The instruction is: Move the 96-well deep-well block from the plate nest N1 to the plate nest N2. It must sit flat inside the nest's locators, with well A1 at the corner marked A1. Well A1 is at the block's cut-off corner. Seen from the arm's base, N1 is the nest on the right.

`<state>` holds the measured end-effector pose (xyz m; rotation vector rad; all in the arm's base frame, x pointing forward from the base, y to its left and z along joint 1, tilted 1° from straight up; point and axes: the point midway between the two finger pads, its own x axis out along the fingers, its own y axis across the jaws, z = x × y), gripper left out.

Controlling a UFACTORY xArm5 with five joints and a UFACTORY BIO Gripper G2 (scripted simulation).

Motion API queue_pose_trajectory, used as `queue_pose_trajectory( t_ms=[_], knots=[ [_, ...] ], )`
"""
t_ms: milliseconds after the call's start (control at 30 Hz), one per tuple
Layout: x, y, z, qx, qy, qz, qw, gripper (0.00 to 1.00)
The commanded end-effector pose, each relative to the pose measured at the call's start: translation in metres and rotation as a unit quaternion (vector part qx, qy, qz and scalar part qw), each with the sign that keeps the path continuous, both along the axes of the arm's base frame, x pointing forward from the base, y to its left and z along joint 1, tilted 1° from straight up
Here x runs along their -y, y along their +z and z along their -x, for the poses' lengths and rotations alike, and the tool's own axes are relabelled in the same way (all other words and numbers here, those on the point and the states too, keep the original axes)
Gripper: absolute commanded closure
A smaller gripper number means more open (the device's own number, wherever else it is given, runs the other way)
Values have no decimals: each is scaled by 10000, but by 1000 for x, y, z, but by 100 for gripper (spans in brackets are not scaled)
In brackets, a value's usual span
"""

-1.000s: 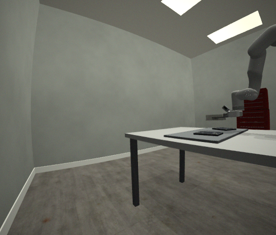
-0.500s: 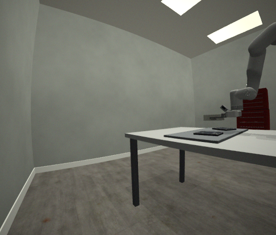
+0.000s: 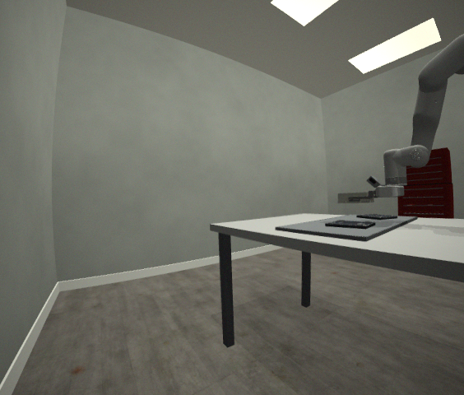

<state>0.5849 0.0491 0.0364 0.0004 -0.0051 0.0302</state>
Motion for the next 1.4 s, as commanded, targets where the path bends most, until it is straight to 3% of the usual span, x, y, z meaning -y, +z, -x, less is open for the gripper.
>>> queue_pose_trajectory(
  t_ms=[0, 533, 1367],
  knots=[
    [-19, 2, -1, 15, -3, -66, 10000, 100],
    [-66, 3, -1, 14, -3, -68, 10000, 100],
    [-67, 3, -1, 14, -3, -68, 10000, 100]
  ],
)
